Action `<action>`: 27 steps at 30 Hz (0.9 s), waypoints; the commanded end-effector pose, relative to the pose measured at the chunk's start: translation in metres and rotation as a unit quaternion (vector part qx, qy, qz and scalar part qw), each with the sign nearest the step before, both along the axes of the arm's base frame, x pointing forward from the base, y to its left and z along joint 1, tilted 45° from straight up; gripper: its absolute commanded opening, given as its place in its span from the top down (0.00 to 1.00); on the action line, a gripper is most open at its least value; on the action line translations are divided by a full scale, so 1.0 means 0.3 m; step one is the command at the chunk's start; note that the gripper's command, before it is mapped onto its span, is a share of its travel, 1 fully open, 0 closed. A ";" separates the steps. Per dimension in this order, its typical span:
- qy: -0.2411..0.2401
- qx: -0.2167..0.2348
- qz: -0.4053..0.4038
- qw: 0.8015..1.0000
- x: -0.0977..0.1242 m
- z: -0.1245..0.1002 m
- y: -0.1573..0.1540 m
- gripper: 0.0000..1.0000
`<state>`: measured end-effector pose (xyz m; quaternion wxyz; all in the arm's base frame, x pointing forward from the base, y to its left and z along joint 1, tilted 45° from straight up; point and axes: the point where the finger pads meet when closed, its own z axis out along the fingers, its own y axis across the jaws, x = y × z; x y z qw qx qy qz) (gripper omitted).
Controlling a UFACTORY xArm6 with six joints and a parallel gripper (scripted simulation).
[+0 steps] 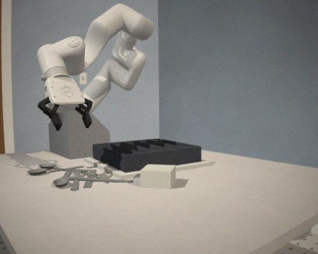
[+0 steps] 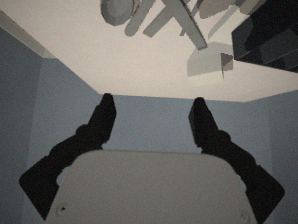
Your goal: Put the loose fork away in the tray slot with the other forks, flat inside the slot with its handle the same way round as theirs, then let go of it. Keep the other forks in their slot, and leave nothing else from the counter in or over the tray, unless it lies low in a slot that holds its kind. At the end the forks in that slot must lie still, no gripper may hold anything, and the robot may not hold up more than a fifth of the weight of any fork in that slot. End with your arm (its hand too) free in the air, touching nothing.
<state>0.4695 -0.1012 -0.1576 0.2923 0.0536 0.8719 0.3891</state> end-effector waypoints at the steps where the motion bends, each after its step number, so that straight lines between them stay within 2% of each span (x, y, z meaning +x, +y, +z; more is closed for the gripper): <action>1: 0.040 0.031 0.018 0.999 0.015 0.010 0.017 0.00; 2: 0.065 0.043 0.026 0.997 0.017 0.013 0.027 0.00; 5: 0.065 0.043 0.026 0.997 0.017 0.013 0.027 0.00; 8: 0.116 0.060 0.038 0.991 0.019 0.015 0.043 0.00; 10: 0.116 0.060 0.038 0.991 0.019 0.015 0.043 0.00; 13: 0.168 0.070 0.047 0.982 0.018 0.016 0.053 0.00; 15: 0.168 0.070 0.047 0.982 0.018 0.016 0.053 0.00; 18: 0.218 0.073 0.052 0.972 0.016 0.016 0.057 0.00; 22: 0.218 0.073 0.052 0.972 0.016 0.016 0.057 0.00; 24: 0.264 0.071 0.054 0.961 0.013 0.015 0.056 0.00; 27: 0.285 0.068 0.053 0.955 0.011 0.014 0.054 0.00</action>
